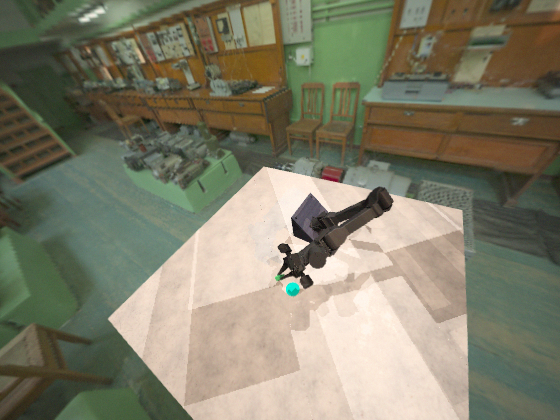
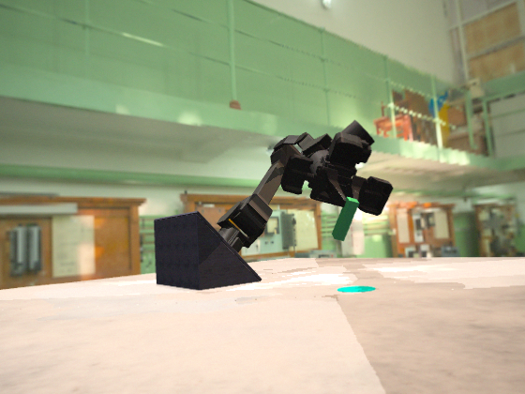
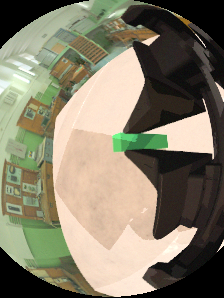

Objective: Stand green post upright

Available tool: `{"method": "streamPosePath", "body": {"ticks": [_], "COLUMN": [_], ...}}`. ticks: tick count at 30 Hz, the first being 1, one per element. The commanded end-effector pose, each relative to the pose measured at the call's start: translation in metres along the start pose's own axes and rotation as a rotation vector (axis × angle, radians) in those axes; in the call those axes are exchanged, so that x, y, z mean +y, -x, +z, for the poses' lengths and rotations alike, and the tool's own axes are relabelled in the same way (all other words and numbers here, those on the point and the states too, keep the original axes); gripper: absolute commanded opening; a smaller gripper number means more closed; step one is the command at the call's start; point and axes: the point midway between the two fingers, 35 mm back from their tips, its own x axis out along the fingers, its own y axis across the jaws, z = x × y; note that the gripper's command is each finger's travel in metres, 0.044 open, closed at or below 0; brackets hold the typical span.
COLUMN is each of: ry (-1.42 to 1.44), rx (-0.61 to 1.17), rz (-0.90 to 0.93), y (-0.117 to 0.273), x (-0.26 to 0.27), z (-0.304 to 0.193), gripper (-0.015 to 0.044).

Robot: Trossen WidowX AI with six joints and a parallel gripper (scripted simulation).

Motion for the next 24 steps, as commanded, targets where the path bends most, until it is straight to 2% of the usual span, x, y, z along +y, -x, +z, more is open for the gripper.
{"method": "streamPosePath", "body": {"ticks": [1, 24], "ry": [-0.015, -0.083], "rx": [-0.033, -0.186], "rz": [0.005, 0.048], "y": [0.003, 0.015], "x": [0.001, 0.003], "z": [-0.002, -0.001], "gripper": [0.0023, 0.0023]}}
